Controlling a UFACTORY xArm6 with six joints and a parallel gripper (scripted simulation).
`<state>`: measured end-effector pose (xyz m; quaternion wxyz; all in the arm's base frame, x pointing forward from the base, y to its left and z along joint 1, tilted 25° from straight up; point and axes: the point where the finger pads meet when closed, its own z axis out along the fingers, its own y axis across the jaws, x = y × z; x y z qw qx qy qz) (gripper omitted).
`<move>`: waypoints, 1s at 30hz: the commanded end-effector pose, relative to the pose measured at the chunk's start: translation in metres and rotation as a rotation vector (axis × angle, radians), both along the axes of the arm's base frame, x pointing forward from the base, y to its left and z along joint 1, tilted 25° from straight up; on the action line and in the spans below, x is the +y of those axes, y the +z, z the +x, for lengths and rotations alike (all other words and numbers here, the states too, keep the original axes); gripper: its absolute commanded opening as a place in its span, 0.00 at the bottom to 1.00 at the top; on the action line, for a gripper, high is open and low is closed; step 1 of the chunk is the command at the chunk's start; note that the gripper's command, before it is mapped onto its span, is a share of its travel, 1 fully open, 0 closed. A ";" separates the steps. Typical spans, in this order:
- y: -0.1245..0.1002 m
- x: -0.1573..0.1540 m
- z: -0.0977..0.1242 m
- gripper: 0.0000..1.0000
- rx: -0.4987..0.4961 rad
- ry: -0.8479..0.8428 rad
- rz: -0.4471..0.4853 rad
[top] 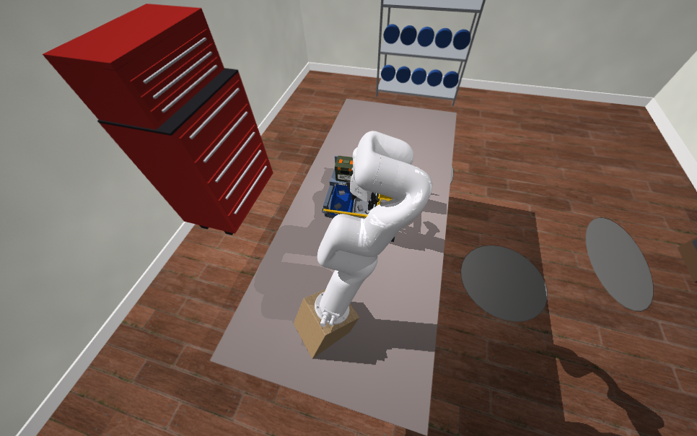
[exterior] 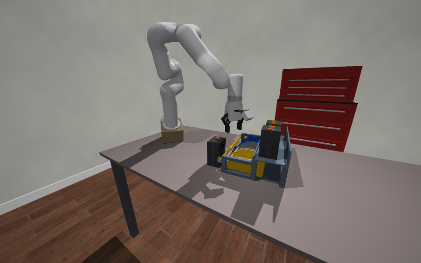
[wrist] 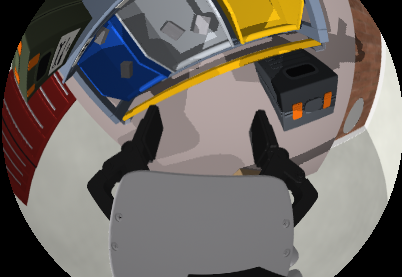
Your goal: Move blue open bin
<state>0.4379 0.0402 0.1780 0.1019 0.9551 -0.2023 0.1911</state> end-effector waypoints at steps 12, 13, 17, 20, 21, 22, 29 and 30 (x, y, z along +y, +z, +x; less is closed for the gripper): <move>0.002 0.000 0.001 1.00 0.068 0.235 -0.082; 0.002 0.000 0.001 1.00 0.068 0.235 -0.082; 0.002 0.000 0.001 1.00 0.079 0.276 -0.098; 0.002 0.000 0.001 1.00 0.121 0.410 -0.143; 0.002 0.001 0.001 1.00 0.135 0.455 -0.158; 0.002 0.001 0.001 1.00 0.135 0.455 -0.158; 0.002 0.001 0.001 1.00 0.135 0.455 -0.158; 0.002 0.001 0.001 1.00 0.135 0.455 -0.158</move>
